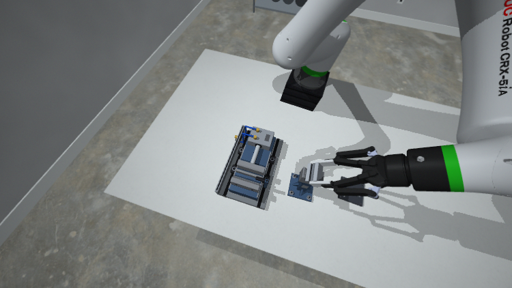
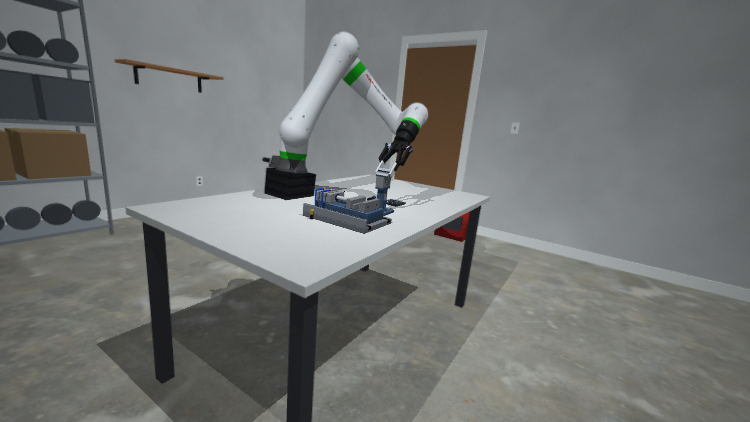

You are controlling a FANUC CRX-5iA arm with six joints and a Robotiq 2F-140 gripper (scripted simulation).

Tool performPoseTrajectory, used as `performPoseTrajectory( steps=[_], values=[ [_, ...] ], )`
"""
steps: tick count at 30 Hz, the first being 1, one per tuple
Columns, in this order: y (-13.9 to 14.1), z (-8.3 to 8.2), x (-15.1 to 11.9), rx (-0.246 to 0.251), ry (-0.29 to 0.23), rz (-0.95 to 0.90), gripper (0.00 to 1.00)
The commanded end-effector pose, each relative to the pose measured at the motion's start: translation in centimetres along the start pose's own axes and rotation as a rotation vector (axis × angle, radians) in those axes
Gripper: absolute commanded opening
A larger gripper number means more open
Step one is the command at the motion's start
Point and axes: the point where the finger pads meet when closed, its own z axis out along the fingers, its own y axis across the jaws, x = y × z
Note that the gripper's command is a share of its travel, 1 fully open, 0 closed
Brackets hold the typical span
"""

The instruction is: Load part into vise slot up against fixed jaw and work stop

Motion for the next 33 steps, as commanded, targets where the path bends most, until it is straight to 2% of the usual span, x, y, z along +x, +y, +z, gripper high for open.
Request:
performPoseTrajectory(
  steps=[1,33],
  values=[
    [-0.02,0.03,-0.06,0.0,0.0,0.0,0.0],
    [-0.04,0.48,-0.72,0.0,0.0,0.0,0.0]
  ],
)
